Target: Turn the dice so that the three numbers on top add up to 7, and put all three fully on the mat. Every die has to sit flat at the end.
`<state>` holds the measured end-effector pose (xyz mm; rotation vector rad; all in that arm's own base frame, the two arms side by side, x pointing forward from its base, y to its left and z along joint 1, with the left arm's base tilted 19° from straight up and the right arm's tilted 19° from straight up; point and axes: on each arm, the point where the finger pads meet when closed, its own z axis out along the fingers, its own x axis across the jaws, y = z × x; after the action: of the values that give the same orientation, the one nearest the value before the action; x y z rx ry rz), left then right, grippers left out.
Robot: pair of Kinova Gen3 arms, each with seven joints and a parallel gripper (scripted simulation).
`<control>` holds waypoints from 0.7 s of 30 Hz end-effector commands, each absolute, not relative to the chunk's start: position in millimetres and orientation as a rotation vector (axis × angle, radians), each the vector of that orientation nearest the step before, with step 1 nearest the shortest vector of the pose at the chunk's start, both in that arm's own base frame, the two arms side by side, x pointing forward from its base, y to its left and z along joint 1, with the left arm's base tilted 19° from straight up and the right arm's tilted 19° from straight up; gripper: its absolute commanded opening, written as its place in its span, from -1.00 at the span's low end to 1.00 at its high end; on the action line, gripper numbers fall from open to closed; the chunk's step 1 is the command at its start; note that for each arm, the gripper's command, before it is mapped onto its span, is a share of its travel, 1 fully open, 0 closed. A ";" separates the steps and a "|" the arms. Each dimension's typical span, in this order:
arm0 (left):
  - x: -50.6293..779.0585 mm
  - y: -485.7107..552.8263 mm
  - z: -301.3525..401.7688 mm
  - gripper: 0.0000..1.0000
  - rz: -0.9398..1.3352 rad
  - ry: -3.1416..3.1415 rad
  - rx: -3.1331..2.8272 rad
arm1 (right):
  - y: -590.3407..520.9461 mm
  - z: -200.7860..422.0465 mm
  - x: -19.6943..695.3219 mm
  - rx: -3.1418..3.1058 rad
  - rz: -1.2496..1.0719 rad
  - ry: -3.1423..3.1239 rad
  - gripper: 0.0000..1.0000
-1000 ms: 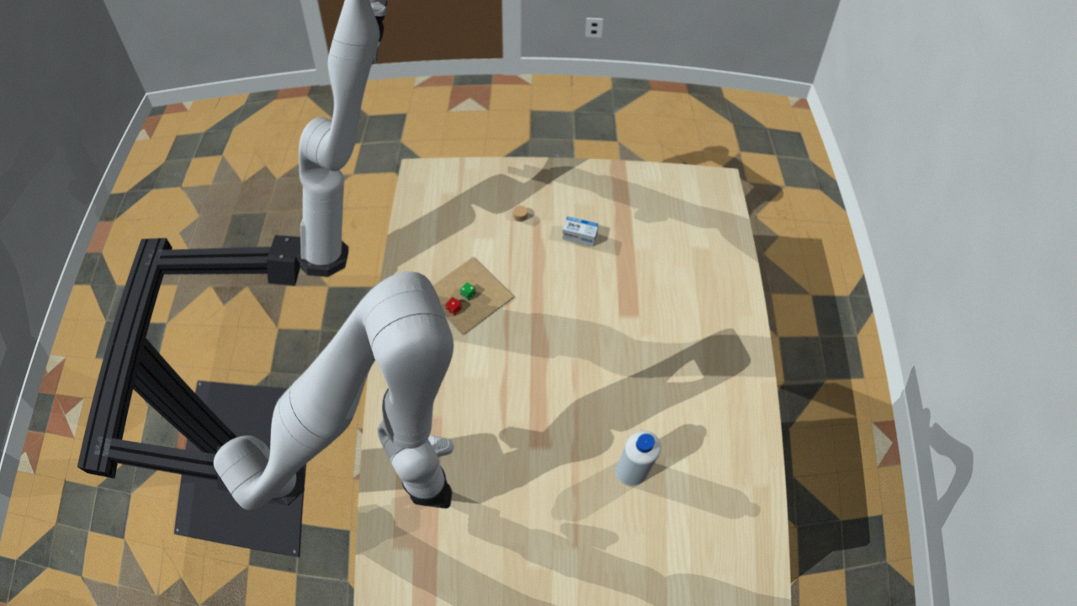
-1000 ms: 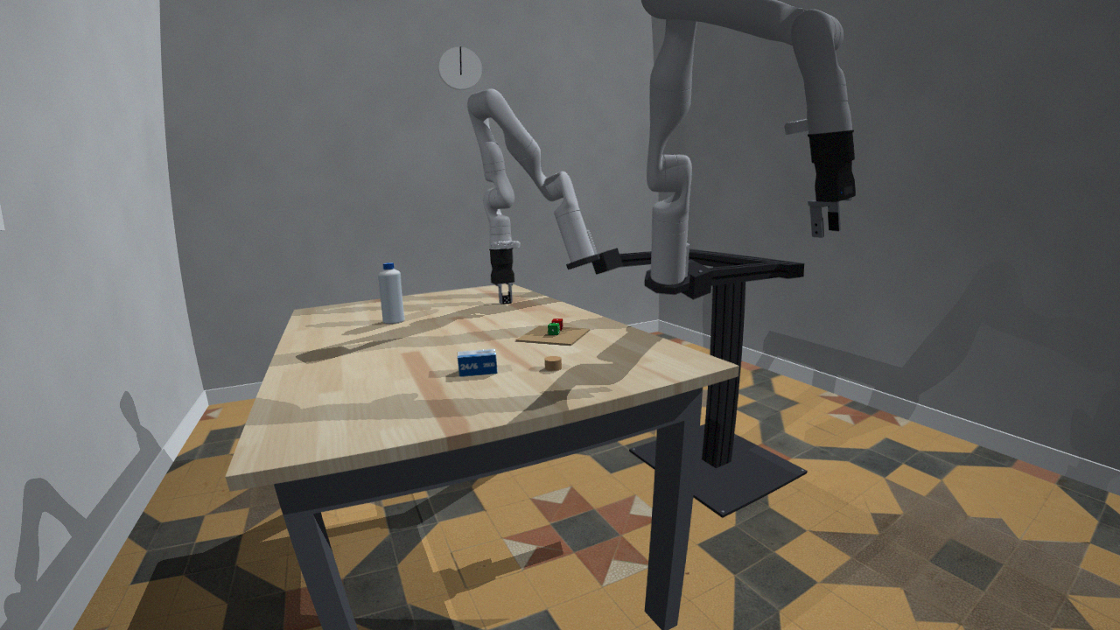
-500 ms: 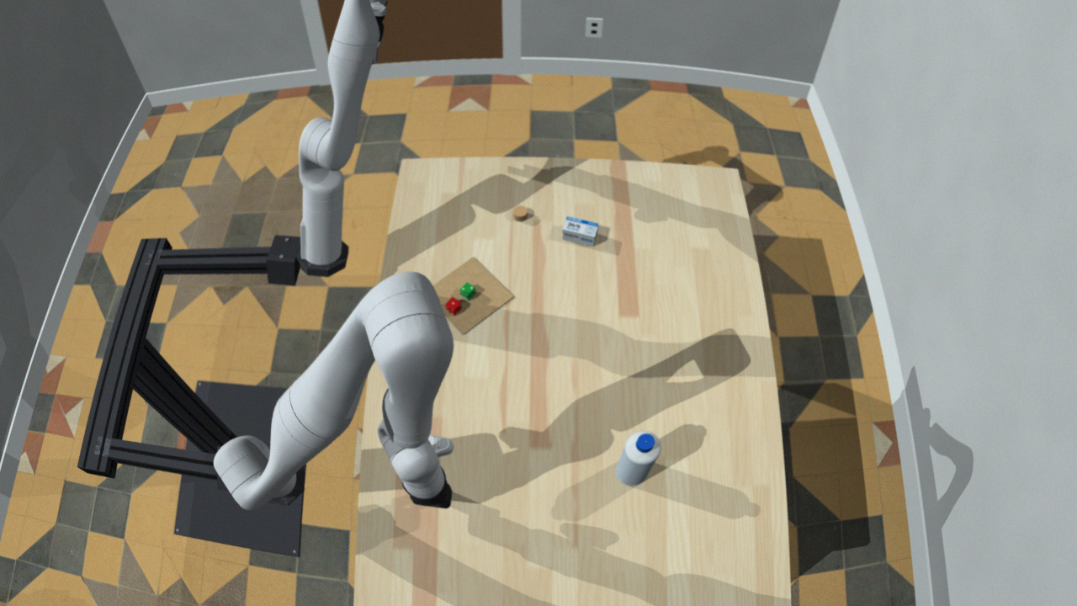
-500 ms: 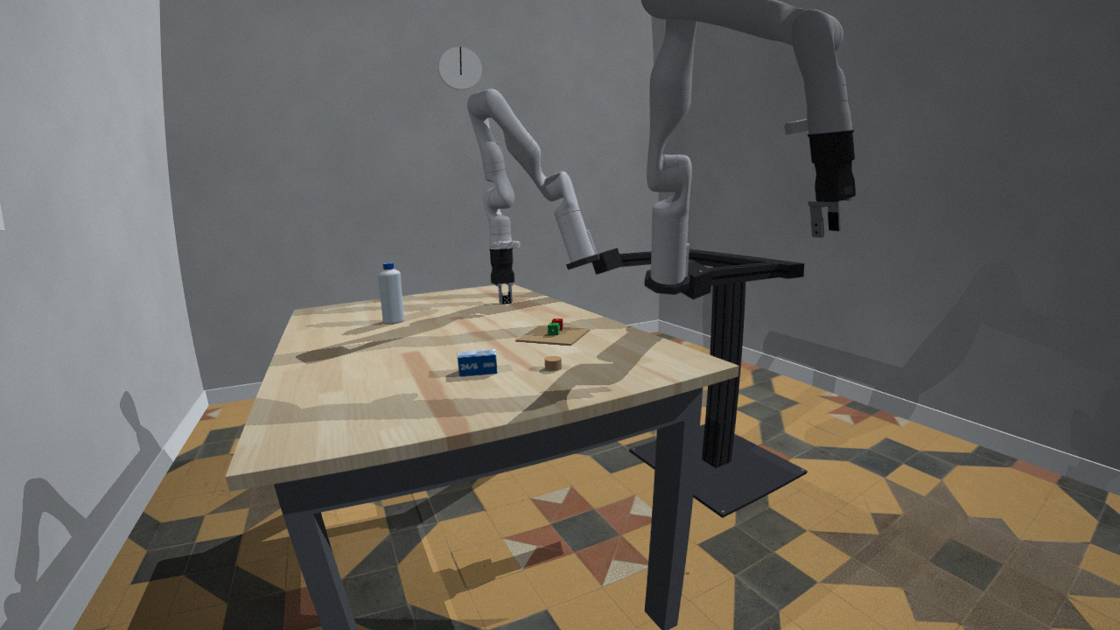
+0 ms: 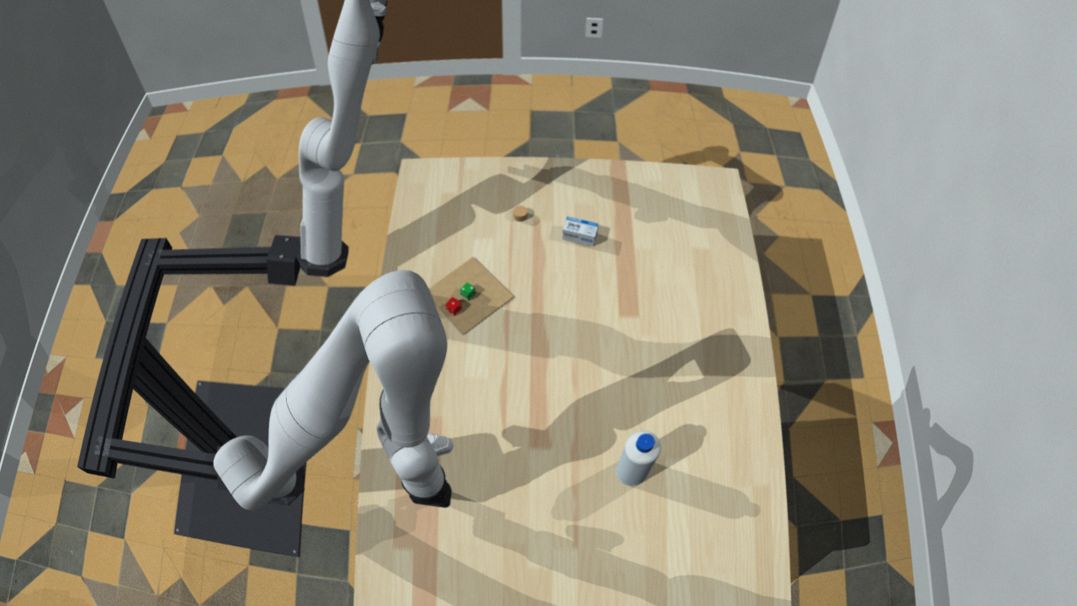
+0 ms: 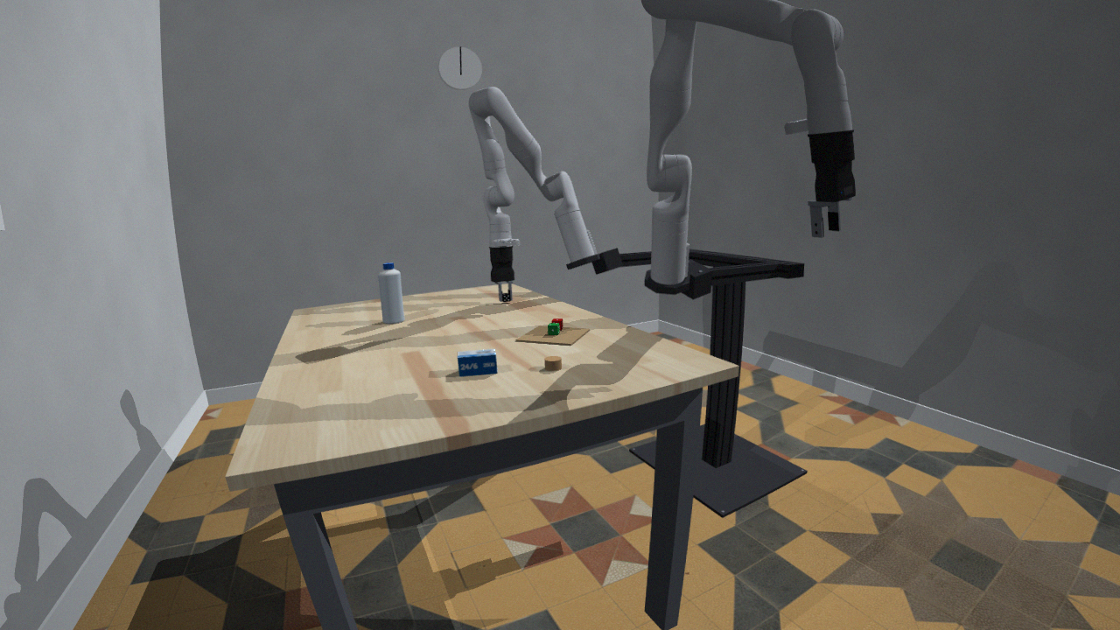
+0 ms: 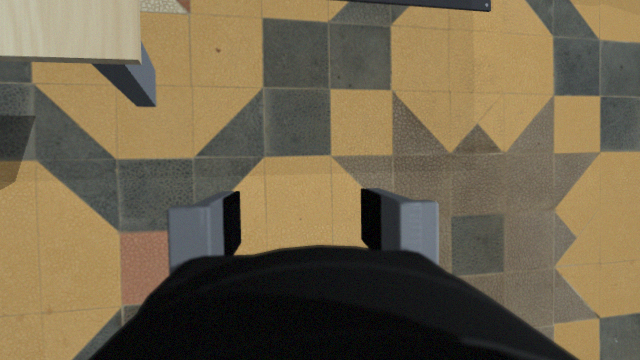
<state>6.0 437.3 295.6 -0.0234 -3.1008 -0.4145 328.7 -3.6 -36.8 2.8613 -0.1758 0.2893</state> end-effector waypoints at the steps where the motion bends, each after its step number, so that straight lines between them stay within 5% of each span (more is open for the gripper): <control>1: 5.7 437.5 296.4 1.00 -0.417 -3.101 -0.023 | -1.7 -30.8 327.9 2.862 0.290 -0.176 -0.02; 21: 5.7 437.5 296.4 1.00 -0.417 -3.101 -0.023 | 16.8 34.7 315.3 2.862 0.290 -0.176 -0.02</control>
<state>6.0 437.3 295.6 -0.0234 -3.1008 -0.4145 316.3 14.6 27.1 2.8632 -0.1759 0.2899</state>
